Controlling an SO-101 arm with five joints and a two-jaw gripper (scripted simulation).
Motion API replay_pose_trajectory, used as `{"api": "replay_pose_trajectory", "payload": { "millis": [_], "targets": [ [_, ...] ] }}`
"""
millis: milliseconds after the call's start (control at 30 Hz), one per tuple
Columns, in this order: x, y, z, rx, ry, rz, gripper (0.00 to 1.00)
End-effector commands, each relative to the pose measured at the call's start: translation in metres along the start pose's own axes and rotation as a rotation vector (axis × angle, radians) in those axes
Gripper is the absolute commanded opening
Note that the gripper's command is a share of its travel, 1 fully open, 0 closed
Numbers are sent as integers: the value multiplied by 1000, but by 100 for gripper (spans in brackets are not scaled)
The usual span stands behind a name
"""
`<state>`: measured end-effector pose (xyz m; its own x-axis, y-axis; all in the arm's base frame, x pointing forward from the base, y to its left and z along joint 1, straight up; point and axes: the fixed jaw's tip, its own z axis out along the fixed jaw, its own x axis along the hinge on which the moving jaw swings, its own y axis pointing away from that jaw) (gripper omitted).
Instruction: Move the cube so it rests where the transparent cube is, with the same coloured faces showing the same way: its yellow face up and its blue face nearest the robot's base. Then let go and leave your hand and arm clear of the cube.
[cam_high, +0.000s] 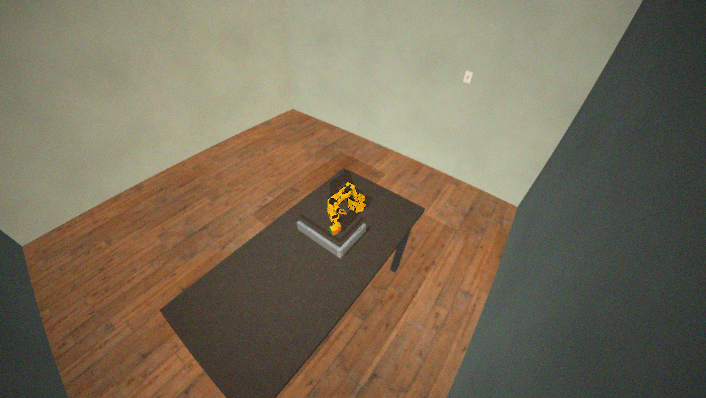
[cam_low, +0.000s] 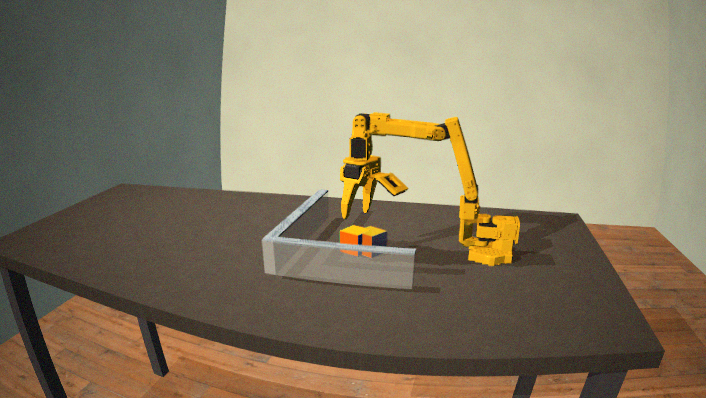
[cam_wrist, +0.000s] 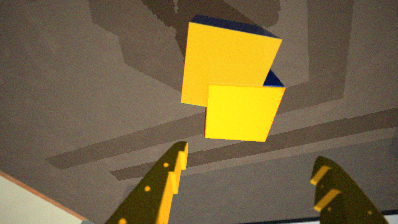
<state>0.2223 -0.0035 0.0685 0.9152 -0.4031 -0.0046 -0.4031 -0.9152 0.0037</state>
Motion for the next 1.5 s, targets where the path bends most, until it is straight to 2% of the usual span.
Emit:
{"api": "replay_pose_trajectory", "payload": {
  "millis": [0, 300, 567, 633, 933, 1467],
  "targets": [
    [4, -3, -12, 27, 56, -6, 35],
    [5, -3, -8, 27, 56, -6, 35],
    [7, -4, 13, 27, 56, -6, 35],
    [7, -4, 13, 27, 56, -6, 35],
    [7, -4, 35, 27, 56, -6, 35],
    [7, -4, 38, 27, 56, -6, 35]
  ]
}}
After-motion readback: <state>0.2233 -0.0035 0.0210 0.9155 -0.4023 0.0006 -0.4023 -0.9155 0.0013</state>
